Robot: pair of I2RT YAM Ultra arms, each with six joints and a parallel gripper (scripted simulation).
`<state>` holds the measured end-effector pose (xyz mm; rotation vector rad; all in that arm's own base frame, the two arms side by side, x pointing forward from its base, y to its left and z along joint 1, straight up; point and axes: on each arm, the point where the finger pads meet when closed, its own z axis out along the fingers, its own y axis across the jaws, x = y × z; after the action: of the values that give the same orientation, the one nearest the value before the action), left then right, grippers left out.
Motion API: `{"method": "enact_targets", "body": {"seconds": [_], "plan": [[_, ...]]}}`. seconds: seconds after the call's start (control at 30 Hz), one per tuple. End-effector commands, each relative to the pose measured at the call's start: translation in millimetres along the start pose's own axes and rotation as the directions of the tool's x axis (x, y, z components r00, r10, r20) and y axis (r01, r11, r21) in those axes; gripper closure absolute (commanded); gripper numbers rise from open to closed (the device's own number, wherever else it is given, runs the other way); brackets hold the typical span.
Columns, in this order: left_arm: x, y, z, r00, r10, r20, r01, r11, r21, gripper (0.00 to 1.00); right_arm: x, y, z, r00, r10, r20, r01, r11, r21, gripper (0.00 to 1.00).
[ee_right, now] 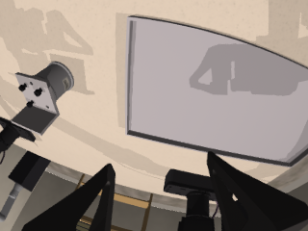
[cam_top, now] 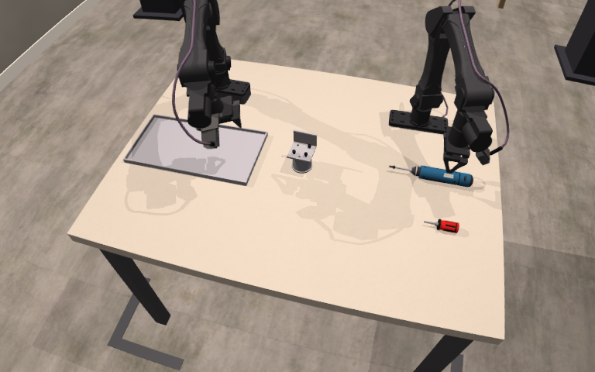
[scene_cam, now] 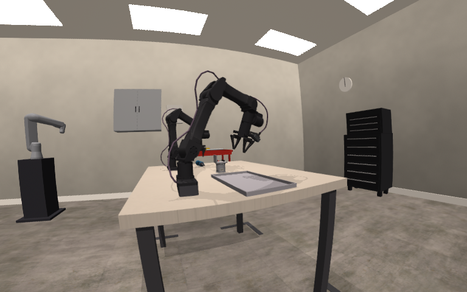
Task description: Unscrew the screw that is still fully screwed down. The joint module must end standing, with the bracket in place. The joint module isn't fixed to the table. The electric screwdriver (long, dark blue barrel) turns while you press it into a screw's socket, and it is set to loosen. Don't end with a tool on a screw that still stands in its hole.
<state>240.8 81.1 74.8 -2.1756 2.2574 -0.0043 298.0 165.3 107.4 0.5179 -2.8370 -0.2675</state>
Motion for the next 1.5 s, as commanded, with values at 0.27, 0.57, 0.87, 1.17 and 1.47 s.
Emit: {"method": "enact_targets", "body": {"seconds": [0.27, 0.57, 0.87, 1.17, 1.47], "plan": [[0.0, 0.0, -2.8, 1.0, -0.002, 0.001, 0.002, 1.0, 0.002, 0.35, 3.9, -24.3, -9.9, 0.972, 0.229, 0.049, -0.233, 0.966, 0.113, 0.14], [0.0, 0.0, -2.8, 1.0, -0.002, 0.001, 0.002, 1.0, 0.002, 0.35, 2.9, -36.3, -24.9, 0.929, 0.341, 0.141, -0.36, 0.922, 0.144, 0.14], [0.0, 0.0, -2.8, 1.0, -0.002, 0.001, 0.002, 1.0, 0.002, 0.35, 8.9, -48.5, -21.4, 0.878, 0.452, 0.153, -0.476, 0.856, 0.201, 0.14], [0.0, 0.0, -2.8, 1.0, -0.002, 0.001, 0.002, 1.0, 0.002, 0.35, 9.4, -61.3, -40.6, 0.785, 0.555, 0.276, -0.611, 0.767, 0.195, 0.14], [0.0, 0.0, -2.8, 1.0, -0.002, 0.001, 0.002, 1.0, 0.002, 0.35, 14.0, -71.3, -37.7, 0.721, 0.624, 0.301, -0.69, 0.686, 0.23, 0.14]]}}
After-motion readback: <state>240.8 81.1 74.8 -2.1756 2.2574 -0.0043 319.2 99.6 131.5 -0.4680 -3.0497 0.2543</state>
